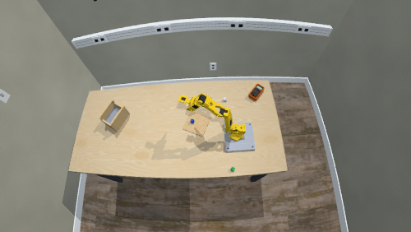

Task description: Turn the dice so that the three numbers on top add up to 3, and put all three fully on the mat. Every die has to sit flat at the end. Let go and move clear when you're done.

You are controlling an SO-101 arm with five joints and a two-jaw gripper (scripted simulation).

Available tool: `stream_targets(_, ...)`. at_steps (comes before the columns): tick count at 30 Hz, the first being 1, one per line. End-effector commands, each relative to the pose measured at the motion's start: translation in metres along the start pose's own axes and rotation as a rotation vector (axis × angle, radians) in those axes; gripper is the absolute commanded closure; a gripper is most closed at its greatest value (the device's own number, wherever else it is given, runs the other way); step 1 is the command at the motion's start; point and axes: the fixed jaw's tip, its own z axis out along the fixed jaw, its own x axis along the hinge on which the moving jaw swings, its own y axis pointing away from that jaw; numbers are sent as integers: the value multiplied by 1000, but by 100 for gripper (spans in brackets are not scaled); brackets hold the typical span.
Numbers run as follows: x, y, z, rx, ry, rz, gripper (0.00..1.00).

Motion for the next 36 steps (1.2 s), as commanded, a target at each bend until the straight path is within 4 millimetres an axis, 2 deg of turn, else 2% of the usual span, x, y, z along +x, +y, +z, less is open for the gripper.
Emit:
stream_targets(1,-3,-2,-8,2,-29,6,72)
stream_targets(9,-2,2,-8,-5,-26,-13,72)
stream_targets(17,5,27,-8,-58,-8,-150,72)
stream_targets(19,5,27,-8,-58,-8,-150,72)
stream_targets(26,21,72,-13,-156,6,-410,72)
stream_targets(34,56,131,-28,-305,-10,-801,72)
stream_targets(36,56,131,-28,-305,-10,-801,72)
